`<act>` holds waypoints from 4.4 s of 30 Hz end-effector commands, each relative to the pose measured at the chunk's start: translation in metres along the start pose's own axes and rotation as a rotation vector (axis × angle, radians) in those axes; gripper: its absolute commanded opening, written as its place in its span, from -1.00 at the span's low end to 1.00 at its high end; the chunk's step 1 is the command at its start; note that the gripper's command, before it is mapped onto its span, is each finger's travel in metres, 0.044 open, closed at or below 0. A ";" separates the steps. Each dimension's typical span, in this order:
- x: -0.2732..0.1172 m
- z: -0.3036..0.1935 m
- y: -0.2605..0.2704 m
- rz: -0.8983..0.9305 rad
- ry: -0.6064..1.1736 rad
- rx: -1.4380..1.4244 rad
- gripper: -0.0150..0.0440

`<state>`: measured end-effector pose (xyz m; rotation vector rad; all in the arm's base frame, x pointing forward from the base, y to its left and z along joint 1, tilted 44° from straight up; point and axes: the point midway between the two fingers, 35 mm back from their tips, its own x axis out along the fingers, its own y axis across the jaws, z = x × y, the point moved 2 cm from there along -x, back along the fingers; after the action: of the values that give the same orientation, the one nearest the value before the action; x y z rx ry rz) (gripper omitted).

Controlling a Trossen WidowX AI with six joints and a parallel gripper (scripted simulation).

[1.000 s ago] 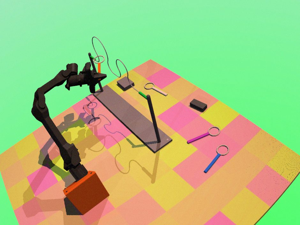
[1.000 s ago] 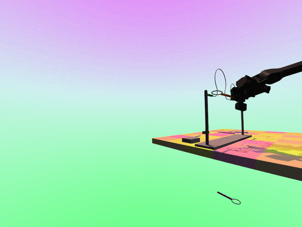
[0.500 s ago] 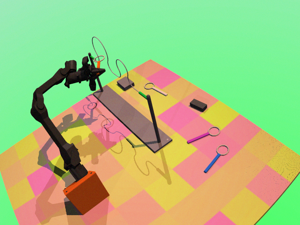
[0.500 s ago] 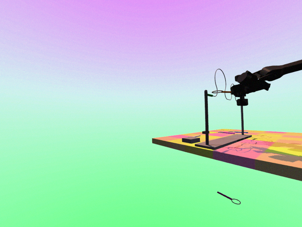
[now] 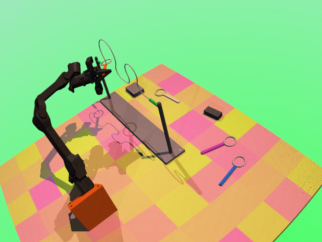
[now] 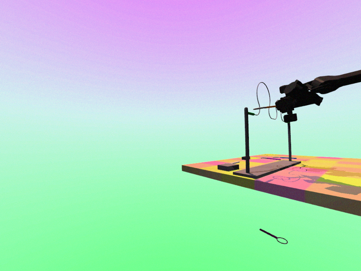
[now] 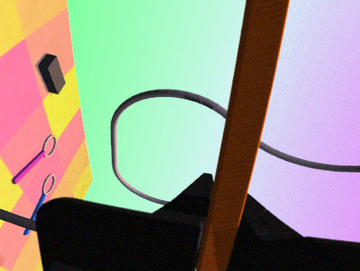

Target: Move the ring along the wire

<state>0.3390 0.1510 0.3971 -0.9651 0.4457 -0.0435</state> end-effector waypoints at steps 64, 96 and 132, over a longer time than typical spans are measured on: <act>-0.010 0.013 -0.065 -0.047 0.007 -0.119 -1.00; -0.010 0.013 -0.055 0.170 -0.010 0.218 -1.00; -0.011 0.016 -0.045 0.403 -0.040 0.575 -1.00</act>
<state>0.3426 0.1407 0.4452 -0.3436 0.5413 0.1943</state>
